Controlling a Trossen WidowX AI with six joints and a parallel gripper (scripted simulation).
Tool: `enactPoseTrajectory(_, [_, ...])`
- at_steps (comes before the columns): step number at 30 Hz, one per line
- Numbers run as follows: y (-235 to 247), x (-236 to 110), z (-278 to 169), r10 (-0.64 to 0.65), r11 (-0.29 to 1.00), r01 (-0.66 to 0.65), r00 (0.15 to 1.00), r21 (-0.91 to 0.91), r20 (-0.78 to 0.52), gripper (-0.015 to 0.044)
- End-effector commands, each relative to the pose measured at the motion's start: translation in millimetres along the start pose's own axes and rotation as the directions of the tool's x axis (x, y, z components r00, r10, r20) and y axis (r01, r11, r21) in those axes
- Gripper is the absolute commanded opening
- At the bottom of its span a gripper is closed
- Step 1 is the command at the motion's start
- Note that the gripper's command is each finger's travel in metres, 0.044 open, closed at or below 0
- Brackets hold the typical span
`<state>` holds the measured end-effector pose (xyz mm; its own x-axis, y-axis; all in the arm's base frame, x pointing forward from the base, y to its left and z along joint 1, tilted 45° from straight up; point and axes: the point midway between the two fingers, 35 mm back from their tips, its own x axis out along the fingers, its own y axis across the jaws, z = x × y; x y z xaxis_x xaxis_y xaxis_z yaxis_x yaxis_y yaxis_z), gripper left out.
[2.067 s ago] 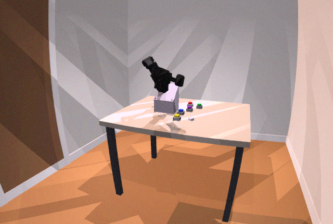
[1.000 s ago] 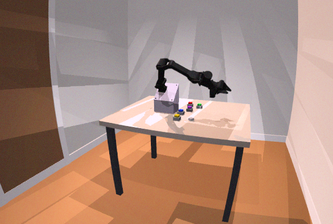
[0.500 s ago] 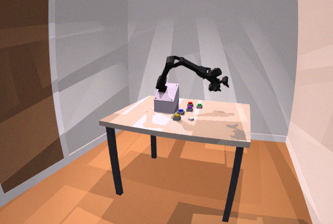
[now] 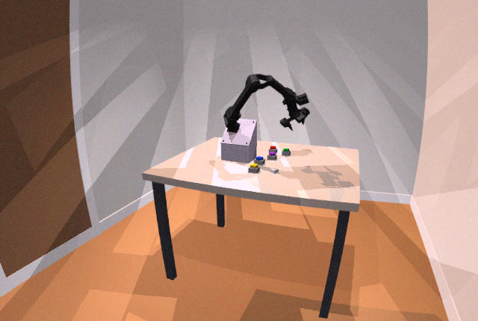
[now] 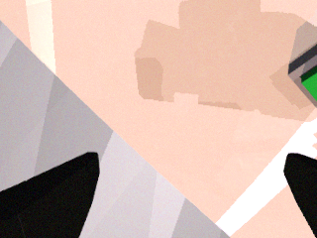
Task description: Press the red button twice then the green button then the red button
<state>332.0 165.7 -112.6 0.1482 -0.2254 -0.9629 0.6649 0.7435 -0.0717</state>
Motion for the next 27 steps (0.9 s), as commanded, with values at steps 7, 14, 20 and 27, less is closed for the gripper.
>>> enactPoseTrajectory(7, [-115, 20, -99, -0.426, 0.564, 0.486, 0.864, -0.668, 0.269, 0.0400])
enactPoseTrajectory(14, [-119, 20, -100, -0.433, 0.538, 0.497, 0.856, -0.680, 0.283, 0.0400])
enactPoseTrajectory(20, [-119, 20, -100, -0.433, 0.538, 0.497, 0.856, -0.680, 0.283, 0.0400])
enactPoseTrajectory(27, [-146, 73, -82, -0.434, 0.538, 0.500, 0.855, -0.679, 0.285, 0.0216])
